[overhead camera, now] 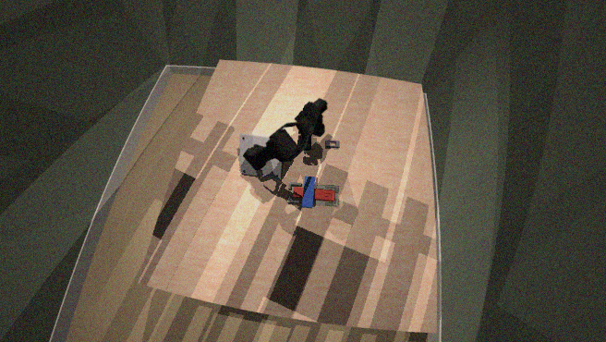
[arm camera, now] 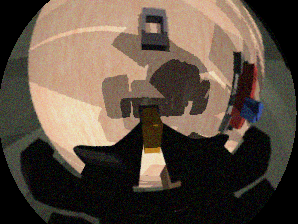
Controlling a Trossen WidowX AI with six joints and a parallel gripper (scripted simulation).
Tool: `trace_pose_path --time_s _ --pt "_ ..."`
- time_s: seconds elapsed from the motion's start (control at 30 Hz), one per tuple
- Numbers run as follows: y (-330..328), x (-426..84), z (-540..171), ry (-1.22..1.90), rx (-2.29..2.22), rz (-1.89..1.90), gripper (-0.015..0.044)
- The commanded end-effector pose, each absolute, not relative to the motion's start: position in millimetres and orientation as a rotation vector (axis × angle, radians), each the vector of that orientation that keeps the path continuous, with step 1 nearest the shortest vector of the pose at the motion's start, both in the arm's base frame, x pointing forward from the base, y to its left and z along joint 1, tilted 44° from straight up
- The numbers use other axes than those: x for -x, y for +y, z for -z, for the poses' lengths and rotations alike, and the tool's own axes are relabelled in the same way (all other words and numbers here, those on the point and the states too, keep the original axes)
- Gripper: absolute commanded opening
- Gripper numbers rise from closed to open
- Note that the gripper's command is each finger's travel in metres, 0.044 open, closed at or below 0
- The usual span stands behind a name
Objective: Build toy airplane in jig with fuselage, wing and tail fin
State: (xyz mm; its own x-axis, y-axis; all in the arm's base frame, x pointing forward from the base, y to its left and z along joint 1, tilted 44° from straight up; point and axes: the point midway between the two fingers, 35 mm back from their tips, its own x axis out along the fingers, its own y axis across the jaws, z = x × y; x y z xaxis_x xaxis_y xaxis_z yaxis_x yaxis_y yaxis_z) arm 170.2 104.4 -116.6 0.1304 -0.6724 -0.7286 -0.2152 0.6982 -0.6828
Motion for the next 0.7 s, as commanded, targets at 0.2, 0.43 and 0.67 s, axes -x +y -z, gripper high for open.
trace_pose_path --time_s 0.2,0.43,0.67 --pt "105.8 -171.3 116.0 1.431 0.793 0.378 0.0" --pt "123.3 -177.6 110.2 1.393 0.794 0.323 0.0" --pt "135.8 -176.1 99.3 1.402 0.792 0.329 0.0"
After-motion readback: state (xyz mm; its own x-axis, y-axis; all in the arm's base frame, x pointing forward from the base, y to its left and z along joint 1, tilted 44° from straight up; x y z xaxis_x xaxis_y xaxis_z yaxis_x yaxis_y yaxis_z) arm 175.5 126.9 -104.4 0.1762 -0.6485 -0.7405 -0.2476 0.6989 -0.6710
